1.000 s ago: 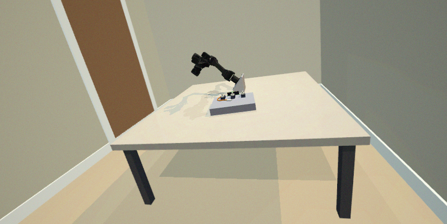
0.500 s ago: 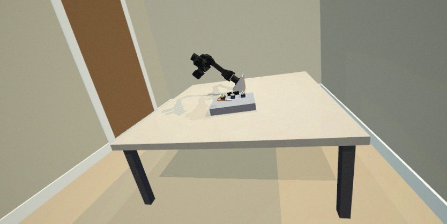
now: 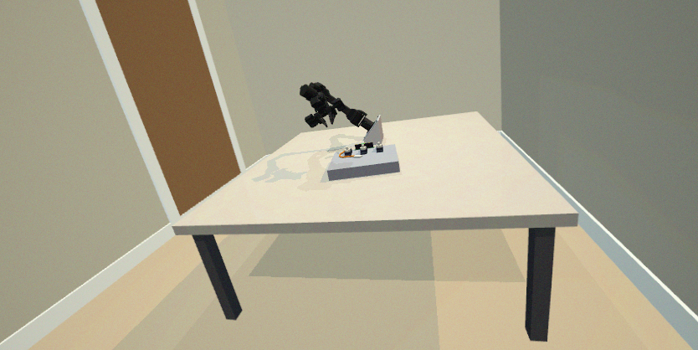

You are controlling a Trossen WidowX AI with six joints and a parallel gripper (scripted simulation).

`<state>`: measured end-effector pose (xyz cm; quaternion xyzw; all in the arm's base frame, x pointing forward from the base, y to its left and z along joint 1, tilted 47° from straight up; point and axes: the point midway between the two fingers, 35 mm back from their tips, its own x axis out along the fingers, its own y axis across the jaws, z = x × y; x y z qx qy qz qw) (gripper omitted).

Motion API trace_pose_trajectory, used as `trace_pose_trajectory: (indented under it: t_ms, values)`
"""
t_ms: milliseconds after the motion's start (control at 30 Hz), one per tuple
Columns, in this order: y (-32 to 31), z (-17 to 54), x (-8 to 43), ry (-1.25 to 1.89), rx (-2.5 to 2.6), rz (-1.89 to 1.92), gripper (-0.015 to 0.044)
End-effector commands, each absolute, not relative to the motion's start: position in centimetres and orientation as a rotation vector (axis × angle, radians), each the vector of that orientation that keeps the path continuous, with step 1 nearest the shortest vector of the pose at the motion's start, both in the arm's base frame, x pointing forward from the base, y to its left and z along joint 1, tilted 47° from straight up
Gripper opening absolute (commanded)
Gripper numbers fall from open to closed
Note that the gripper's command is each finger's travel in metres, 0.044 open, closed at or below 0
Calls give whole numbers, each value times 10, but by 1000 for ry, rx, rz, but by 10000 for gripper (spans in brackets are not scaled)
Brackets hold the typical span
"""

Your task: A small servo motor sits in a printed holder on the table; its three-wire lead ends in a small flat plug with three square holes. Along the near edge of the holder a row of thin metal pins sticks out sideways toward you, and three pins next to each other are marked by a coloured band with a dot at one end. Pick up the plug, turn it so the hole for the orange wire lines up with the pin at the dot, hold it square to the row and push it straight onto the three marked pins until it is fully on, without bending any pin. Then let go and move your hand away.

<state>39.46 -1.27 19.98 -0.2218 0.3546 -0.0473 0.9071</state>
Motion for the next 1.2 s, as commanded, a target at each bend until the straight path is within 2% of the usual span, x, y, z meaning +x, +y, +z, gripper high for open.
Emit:
trace_pose_trajectory:
  t_ms: [0, 1167]
  values:
    - [-14, 187, 398, 815, -525, -91, 115]
    - [-22, 73, 398, 1633, -1271, 197, 115]
